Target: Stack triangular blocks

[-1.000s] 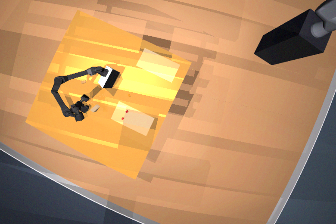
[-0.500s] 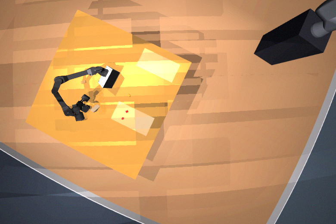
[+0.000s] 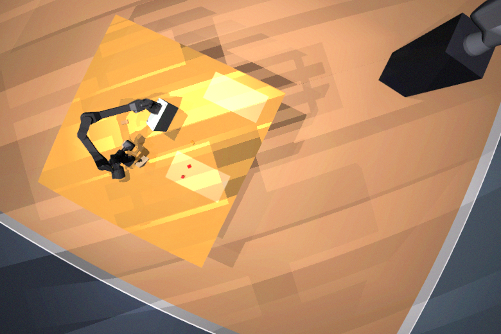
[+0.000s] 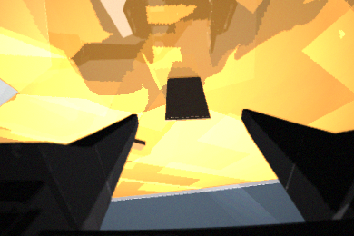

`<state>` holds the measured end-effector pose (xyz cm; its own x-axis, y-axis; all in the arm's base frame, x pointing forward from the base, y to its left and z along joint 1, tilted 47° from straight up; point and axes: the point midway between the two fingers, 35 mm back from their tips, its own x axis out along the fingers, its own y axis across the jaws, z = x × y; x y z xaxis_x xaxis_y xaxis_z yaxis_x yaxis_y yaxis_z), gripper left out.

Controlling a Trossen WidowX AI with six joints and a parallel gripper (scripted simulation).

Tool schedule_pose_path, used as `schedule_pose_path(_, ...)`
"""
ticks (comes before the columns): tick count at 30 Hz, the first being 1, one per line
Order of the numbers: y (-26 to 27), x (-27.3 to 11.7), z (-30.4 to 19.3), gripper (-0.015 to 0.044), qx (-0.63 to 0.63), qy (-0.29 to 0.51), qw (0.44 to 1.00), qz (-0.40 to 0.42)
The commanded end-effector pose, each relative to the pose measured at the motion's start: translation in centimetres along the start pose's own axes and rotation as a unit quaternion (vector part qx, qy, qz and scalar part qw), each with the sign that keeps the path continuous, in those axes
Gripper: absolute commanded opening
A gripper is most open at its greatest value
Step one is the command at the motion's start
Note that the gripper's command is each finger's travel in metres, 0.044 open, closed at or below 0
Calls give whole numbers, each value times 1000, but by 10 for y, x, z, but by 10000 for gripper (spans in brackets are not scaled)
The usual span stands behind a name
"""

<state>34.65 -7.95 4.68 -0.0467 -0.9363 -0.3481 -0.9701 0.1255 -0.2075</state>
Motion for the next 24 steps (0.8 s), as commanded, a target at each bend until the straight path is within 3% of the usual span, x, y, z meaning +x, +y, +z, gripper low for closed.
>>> schedule_pose_path(1, 0, 7, -1, 440, -2, 1, 1000, -2)
schedule_pose_path(24, 0, 44, -2, 440, -2, 7, 1000, -2)
